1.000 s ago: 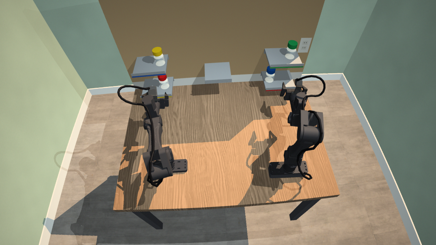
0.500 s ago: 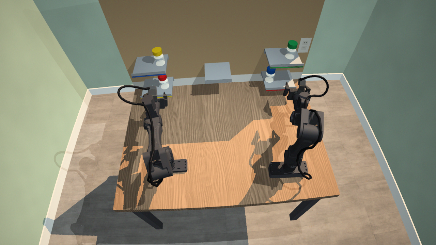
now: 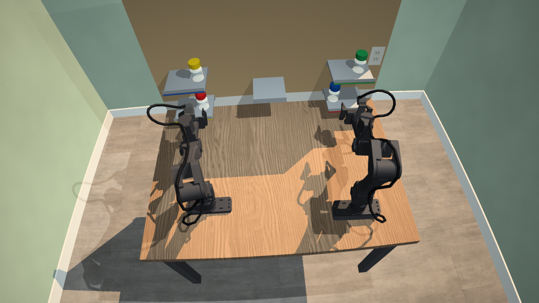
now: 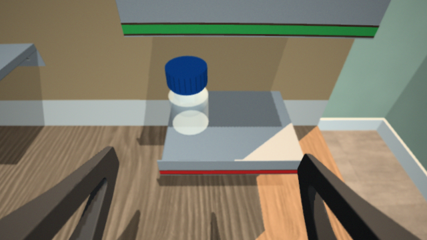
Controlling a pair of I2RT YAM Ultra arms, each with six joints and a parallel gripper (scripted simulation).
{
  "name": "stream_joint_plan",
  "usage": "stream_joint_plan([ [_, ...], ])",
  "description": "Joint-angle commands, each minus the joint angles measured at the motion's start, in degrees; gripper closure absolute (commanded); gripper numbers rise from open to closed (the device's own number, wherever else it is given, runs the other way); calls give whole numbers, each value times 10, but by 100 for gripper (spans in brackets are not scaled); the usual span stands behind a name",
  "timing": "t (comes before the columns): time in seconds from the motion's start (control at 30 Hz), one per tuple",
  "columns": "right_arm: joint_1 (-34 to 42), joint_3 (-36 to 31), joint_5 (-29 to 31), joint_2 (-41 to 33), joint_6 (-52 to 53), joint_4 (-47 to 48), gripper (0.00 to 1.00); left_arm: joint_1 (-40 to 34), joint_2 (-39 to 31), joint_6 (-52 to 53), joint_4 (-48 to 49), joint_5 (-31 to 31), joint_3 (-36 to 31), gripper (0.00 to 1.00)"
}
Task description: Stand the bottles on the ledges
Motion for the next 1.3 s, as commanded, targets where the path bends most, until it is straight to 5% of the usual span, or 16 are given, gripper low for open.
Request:
stream_joint_plan([
  [0.0, 78, 8, 53, -41, -12, -60, 0, -14, 71, -25, 123, -12, 0, 19],
  [0.17, 223, 51, 106, -31, -7, -115, 0, -22, 182, -40, 216, -18, 13, 19],
  [0.23, 223, 51, 106, -31, -7, -115, 0, -22, 182, -40, 216, -18, 13, 19],
  [0.57, 490, 260, 112, 121, 6, -228, 0, -35, 370, -66, 350, -27, 56, 19],
  [0.97, 573, 525, 71, 293, 11, -323, 0, -39, 431, -68, 379, -27, 82, 19],
  [1.27, 588, 624, 59, 351, 10, -359, 0, -39, 432, -68, 379, -28, 83, 19],
])
